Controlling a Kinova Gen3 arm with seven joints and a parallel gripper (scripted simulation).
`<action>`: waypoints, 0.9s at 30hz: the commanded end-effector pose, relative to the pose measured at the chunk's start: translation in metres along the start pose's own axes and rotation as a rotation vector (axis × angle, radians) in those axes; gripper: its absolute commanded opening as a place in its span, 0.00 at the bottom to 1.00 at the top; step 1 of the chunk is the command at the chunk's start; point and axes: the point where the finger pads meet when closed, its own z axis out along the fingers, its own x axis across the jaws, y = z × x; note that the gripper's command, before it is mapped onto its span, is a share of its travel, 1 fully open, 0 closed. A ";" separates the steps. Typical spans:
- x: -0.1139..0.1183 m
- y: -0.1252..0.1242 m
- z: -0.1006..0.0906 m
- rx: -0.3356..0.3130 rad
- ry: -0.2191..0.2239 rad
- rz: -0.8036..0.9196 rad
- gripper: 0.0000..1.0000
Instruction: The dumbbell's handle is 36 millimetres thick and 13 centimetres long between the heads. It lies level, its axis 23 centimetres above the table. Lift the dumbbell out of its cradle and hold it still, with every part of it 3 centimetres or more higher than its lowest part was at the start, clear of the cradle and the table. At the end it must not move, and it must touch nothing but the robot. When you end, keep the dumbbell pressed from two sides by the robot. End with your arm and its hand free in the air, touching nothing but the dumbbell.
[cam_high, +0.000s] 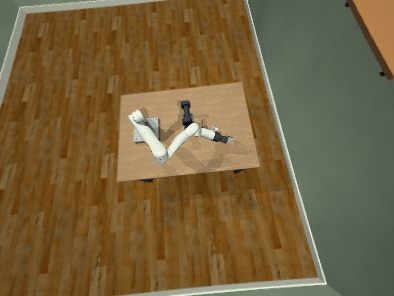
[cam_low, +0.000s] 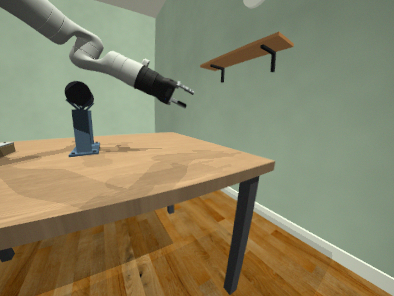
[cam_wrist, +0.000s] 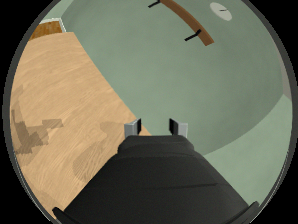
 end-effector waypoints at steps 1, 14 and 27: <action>0.001 -0.002 -0.001 0.000 0.002 0.002 1.00; -0.003 -0.004 -0.013 -0.038 0.005 0.056 1.00; -0.012 -0.011 -0.039 -0.127 0.015 0.183 1.00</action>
